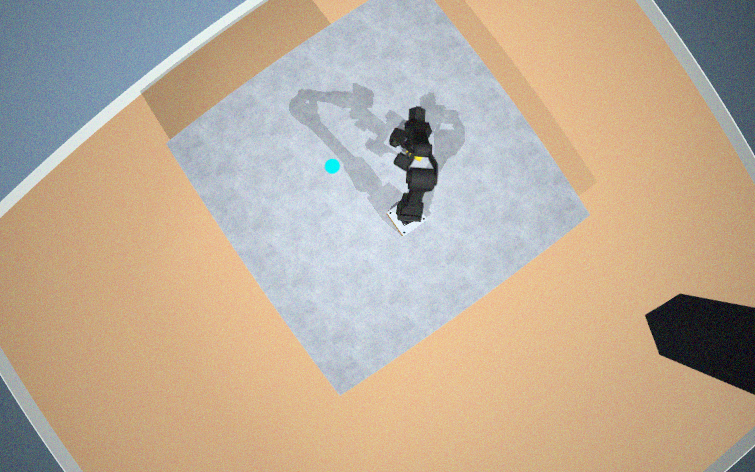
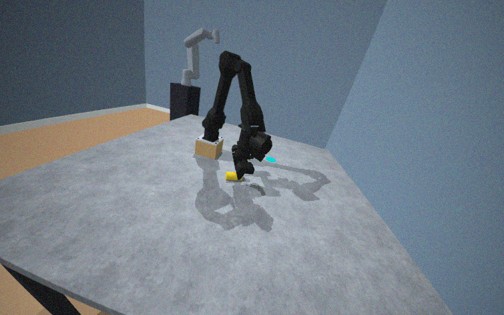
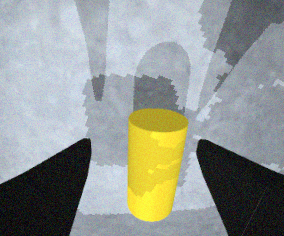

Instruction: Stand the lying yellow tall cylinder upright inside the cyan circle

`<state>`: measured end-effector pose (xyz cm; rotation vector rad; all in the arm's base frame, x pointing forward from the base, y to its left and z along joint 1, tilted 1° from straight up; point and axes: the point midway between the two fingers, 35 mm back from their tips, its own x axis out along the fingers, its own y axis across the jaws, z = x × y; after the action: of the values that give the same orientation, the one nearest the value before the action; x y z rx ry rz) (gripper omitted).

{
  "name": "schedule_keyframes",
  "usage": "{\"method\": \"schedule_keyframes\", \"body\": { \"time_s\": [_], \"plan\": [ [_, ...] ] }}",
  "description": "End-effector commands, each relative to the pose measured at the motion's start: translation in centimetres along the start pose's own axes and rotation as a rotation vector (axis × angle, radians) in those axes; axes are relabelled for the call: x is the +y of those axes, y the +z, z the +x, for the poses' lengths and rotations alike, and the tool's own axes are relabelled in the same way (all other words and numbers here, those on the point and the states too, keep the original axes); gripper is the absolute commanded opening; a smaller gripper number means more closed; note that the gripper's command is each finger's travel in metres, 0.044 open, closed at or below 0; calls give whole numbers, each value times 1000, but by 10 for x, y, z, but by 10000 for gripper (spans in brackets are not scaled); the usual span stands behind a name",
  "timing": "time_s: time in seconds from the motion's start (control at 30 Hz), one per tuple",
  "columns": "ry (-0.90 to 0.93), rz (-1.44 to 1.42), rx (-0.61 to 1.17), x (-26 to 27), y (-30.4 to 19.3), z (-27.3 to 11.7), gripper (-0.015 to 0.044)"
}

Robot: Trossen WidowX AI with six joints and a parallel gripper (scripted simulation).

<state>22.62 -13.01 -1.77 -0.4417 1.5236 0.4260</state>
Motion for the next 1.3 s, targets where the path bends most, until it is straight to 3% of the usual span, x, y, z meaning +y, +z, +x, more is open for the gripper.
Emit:
{"method": "schedule_keyframes", "body": {
  "time_s": [0.0,0.03,0.3,1.27],
  "plan": [
    [-24,3,-18,-4,3,5,309],
    [-24,3,-18,-4,3,5,309],
    [-24,3,-18,-4,3,5,105],
    [-25,3,-18,-7,5,-69,105]
  ]
}}
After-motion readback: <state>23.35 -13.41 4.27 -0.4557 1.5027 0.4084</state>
